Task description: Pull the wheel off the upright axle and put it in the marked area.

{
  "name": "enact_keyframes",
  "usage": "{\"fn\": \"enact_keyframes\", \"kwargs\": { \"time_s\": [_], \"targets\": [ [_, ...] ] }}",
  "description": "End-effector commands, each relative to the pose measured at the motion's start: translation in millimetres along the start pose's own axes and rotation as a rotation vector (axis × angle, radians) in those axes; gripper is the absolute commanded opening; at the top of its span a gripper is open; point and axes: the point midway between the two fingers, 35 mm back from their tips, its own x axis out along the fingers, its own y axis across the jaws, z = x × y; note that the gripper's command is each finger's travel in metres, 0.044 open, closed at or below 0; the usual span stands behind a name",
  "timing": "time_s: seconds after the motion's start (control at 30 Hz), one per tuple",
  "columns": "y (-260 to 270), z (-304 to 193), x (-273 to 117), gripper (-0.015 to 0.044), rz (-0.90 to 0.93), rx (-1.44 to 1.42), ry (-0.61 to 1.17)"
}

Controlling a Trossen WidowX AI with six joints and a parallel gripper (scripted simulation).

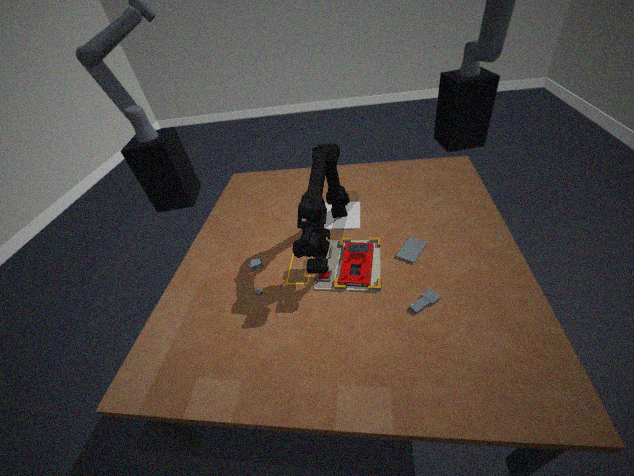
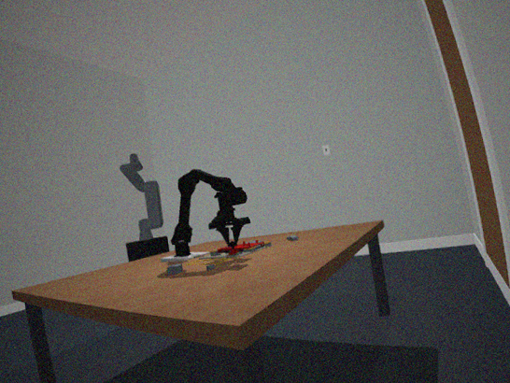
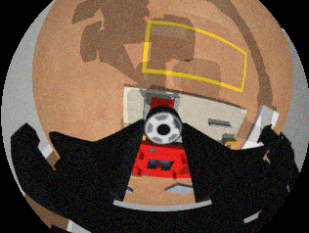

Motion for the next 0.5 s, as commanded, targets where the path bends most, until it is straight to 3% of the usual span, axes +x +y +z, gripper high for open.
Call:
{"fn": "enact_keyframes", "kwargs": {
  "time_s": [0.0, 0.47],
  "targets": [
    [0.8, 0.2, -3.1, 0.0000, 0.004, 0.000, 0.000],
    [0.8, 0.2, -7.8, 0.0000, 0.005, 0.000, 0.000]
  ]
}}
